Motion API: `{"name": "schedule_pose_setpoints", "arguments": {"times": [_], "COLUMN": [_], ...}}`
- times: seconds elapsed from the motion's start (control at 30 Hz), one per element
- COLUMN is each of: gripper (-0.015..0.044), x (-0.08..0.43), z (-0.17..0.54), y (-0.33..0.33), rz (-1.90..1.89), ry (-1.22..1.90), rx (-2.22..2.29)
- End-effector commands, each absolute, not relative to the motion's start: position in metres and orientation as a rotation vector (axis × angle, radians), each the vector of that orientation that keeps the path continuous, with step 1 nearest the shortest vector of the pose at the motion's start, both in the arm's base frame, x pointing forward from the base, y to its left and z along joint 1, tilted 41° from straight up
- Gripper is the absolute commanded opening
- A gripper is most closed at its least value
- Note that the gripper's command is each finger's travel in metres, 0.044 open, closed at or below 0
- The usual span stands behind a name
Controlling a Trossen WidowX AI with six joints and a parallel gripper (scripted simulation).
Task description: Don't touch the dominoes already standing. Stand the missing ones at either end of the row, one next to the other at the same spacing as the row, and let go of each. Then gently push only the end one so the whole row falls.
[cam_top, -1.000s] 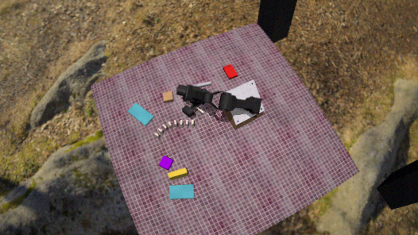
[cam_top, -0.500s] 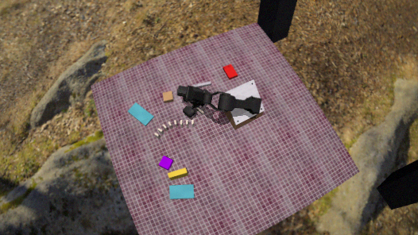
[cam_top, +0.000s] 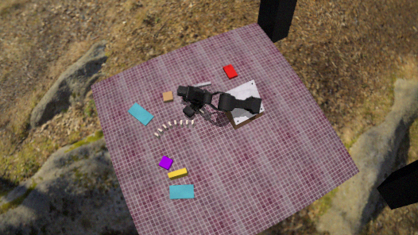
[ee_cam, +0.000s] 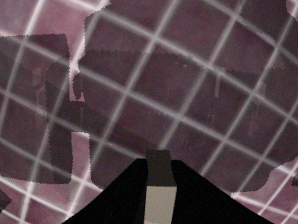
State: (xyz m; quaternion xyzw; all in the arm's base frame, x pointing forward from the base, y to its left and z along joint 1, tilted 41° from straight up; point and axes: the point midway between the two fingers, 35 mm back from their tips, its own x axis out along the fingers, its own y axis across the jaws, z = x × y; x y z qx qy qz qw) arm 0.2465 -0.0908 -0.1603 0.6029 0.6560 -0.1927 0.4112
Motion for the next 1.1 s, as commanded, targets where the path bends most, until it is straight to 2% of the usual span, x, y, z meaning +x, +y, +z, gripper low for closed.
{"name": "schedule_pose_setpoints", "arguments": {"times": [0.0, 0.43, 0.63, 0.77, 1.07], "gripper": [0.0026, 0.0026, 0.0026, 0.0026, 0.0026], "x": [0.247, 0.245, 0.245, 0.259, 0.28], "z": [-0.16, -0.048, -0.04, -0.015, 0.084], "y": [-0.09, -0.186, -0.191, -0.169, -0.054], "rz": [-0.485, -0.492, -0.489, -0.417, -0.077], "ry": [1.65, 1.649, 1.649, 1.647, 1.602], "rx": [1.522, 1.518, 1.514, 1.427, 1.121]}}
